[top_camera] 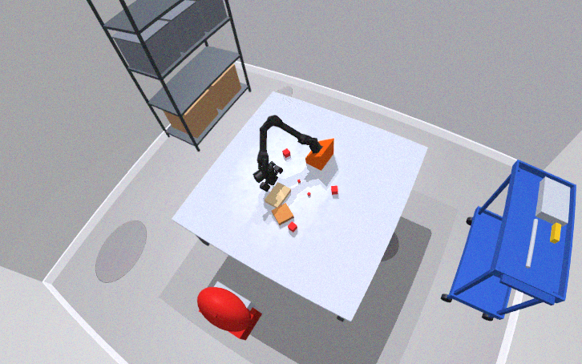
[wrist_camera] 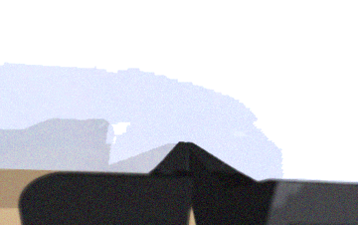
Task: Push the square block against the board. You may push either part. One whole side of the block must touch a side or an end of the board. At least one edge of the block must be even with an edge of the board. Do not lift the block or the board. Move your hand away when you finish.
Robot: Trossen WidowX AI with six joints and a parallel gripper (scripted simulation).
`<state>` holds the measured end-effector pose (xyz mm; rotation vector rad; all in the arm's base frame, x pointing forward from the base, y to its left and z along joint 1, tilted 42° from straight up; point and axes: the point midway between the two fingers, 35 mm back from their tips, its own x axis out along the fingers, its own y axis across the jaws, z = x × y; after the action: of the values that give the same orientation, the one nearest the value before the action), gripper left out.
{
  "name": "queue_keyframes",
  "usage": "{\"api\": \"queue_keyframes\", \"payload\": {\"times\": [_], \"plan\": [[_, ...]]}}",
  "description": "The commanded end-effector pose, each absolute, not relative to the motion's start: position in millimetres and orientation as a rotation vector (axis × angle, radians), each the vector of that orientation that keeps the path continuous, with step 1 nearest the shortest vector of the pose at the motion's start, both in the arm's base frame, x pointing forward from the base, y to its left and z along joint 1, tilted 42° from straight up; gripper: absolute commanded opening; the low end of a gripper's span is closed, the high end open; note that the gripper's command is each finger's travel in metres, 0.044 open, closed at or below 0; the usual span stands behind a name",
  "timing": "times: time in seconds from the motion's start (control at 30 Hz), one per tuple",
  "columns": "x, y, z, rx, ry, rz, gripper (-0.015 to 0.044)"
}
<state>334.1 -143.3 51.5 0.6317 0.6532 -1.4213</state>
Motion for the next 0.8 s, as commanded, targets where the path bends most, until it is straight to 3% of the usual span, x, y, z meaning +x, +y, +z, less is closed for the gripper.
{"api": "queue_keyframes", "payload": {"times": [0.0,0.77], "plan": [[332.3,-141.2,46.4,0.633,0.659,-1.427,0.0000],[333.0,-127.7,33.9,0.635,0.661,-1.426,0.0000]]}}
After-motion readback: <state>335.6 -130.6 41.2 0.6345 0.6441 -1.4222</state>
